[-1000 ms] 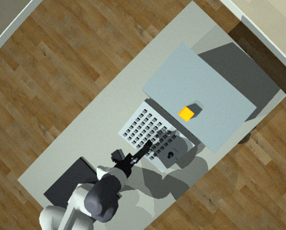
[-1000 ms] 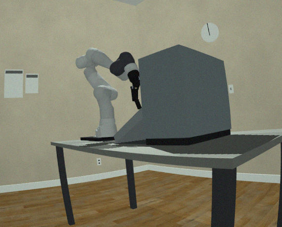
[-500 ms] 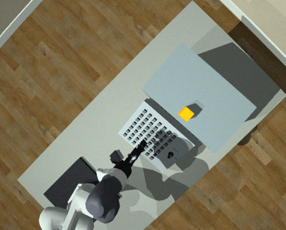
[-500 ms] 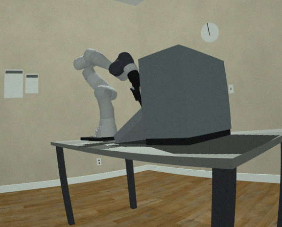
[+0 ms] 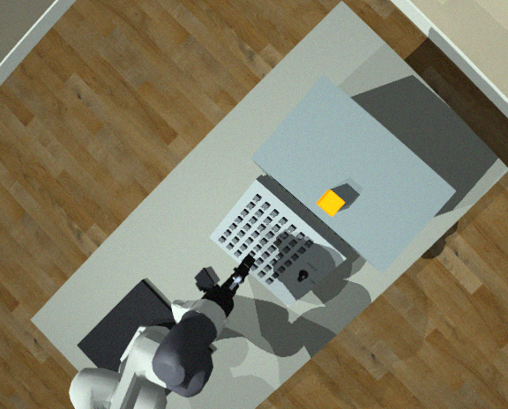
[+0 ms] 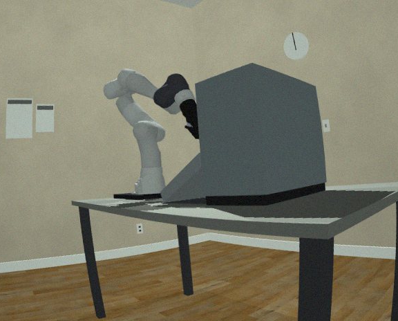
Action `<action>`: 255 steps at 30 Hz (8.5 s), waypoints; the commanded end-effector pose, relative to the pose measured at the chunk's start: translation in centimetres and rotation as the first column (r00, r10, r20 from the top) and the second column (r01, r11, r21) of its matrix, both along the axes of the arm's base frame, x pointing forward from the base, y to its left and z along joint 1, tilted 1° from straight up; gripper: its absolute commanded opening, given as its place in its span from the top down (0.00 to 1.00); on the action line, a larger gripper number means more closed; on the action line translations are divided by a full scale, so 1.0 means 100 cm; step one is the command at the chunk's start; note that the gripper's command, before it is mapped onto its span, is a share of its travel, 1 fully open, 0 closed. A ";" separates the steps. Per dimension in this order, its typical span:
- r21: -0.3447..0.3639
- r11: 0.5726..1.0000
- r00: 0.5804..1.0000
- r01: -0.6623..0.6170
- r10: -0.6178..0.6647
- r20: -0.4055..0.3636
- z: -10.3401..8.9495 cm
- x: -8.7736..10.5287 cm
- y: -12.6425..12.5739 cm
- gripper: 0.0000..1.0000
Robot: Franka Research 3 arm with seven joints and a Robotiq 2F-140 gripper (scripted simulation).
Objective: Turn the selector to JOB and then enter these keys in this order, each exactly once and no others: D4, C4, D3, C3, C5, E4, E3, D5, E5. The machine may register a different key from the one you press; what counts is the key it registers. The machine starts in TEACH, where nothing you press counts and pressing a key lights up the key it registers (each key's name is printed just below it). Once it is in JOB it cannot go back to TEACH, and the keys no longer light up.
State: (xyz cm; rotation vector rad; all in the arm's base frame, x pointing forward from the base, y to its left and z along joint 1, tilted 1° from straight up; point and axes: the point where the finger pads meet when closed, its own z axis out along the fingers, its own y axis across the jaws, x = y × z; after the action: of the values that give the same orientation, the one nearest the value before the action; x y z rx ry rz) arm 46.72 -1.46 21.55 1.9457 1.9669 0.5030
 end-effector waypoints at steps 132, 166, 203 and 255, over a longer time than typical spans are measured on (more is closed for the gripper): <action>-0.008 1.000 1.000 -0.012 0.012 0.001 -0.090 0.048 0.001 0.90; -0.008 1.000 1.000 -0.012 0.012 0.001 -0.090 0.048 0.001 0.90; -0.008 1.000 1.000 -0.012 0.012 0.001 -0.090 0.048 0.001 0.90; 0.161 0.937 0.951 0.310 -0.309 -0.032 -0.057 0.033 -0.037 0.90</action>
State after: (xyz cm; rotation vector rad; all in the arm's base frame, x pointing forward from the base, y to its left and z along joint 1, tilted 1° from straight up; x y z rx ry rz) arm 50.08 -4.44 15.80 2.1687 1.7661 0.5614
